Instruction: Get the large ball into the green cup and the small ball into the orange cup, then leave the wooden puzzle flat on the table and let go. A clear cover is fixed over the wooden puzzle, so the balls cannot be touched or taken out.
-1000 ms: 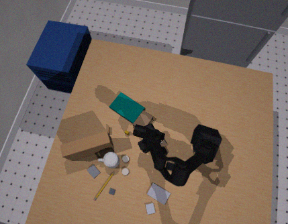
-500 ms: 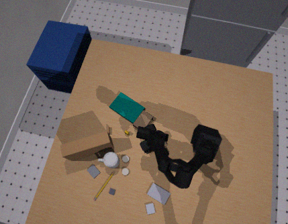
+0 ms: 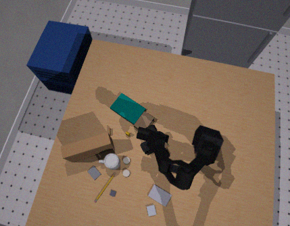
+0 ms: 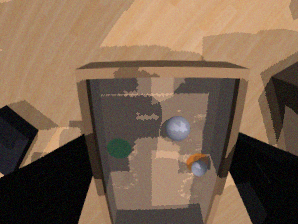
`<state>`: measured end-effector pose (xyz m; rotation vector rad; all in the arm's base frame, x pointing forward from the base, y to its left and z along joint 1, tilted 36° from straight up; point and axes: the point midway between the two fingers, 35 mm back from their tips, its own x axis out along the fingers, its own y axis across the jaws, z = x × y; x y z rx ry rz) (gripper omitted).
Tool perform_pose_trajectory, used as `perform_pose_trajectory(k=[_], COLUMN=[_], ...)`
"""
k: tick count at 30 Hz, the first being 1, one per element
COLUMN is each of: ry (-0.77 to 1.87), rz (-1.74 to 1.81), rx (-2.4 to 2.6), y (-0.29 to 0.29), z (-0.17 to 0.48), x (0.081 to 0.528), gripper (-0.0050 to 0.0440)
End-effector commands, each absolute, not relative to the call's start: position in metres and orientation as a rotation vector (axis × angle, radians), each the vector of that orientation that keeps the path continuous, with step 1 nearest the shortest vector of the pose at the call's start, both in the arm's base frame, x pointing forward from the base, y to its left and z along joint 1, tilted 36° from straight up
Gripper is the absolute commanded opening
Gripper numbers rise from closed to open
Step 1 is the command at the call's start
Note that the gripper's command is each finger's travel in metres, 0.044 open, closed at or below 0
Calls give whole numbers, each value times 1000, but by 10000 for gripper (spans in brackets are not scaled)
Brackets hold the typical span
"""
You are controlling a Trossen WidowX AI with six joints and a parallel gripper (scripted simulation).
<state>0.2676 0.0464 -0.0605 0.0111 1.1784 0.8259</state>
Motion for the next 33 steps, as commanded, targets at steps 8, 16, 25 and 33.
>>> perform_pose_trajectory(k=[8, 16, 25, 33], ry=[1197, 1182, 1172, 1177], rz=[817, 815, 823, 819], rx=[-4, 2, 13, 7], y=[47, 47, 47, 47], z=[-60, -60, -60, -60], x=[268, 268, 268, 268], gripper=[0, 0, 0, 0])
